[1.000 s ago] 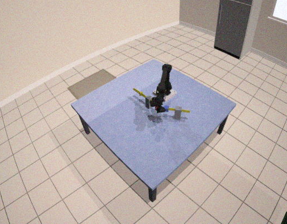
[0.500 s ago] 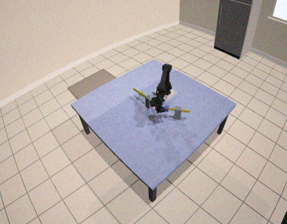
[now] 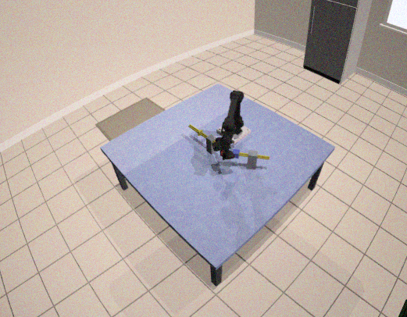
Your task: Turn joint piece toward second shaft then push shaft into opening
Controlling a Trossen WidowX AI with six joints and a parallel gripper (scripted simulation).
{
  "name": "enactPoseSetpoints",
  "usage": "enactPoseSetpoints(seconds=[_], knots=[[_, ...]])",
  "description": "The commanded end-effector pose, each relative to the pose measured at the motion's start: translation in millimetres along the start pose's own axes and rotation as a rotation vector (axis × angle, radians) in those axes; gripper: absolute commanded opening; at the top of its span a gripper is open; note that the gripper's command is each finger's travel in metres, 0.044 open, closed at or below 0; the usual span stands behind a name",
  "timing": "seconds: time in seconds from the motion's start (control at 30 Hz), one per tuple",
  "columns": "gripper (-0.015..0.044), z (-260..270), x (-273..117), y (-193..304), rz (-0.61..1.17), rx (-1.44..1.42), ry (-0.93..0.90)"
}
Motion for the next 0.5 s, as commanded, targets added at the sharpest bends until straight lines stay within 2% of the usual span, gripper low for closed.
enactPoseSetpoints(seconds=[0.0,0.47], knots=[[0.0,0.0,0.0,0.0,0.0,0.0,0.0],[0.0,-7.6,2.2,-3.4,0.033,0.203,0.049]])
Point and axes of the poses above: the point midway between the two fingers, 35 mm back from their tips, its own x axis out along the fingers, its own z axis across the jaws, y = z × x, the point moved 6 cm from there along -x, back along the fingers, and after that the axes turned 13 degrees about x, right-handed, at the moved point
